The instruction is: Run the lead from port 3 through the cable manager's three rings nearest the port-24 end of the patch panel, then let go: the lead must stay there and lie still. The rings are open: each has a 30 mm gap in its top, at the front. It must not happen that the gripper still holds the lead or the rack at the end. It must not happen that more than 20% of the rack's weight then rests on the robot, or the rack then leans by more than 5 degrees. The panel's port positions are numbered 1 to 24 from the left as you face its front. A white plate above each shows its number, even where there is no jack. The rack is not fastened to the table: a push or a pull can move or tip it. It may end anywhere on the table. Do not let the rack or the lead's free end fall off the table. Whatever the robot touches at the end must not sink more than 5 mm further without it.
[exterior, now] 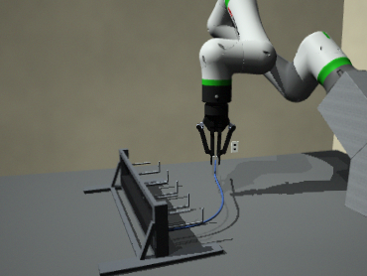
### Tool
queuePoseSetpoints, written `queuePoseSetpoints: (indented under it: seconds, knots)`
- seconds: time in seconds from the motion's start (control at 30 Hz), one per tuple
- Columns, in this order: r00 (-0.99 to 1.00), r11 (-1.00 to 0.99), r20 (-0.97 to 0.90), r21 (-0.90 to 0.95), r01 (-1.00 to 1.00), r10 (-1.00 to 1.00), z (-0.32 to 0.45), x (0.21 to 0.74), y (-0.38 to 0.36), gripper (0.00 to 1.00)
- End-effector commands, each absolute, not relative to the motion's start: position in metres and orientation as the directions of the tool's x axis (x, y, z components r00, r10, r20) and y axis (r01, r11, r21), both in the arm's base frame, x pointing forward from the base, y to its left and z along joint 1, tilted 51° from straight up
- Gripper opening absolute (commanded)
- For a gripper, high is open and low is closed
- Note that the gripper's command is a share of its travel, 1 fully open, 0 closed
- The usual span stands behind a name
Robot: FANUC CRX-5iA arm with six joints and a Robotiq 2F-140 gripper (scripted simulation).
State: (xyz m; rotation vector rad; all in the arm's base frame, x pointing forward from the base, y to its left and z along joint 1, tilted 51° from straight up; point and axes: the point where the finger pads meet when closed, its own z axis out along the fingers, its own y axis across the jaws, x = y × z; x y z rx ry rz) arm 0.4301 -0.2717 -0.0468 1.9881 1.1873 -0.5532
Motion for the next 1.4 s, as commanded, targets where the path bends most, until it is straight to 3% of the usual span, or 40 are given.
queuePoseSetpoints:
  seconds: [0.0, 0.73, 1.37]
  knots:
    - [0.4, -0.246, -0.706, 0.316, 0.916, 0.584, -0.02, 0.463, -0.269, 0.0]
    - [0.072, -0.037, -0.771, 0.062, 0.997, 0.633, 0.084, 0.59, -0.265, 0.0]
    - [0.065, -0.033, -0.771, 0.057, 0.998, 0.633, 0.086, 0.593, -0.264, 0.0]
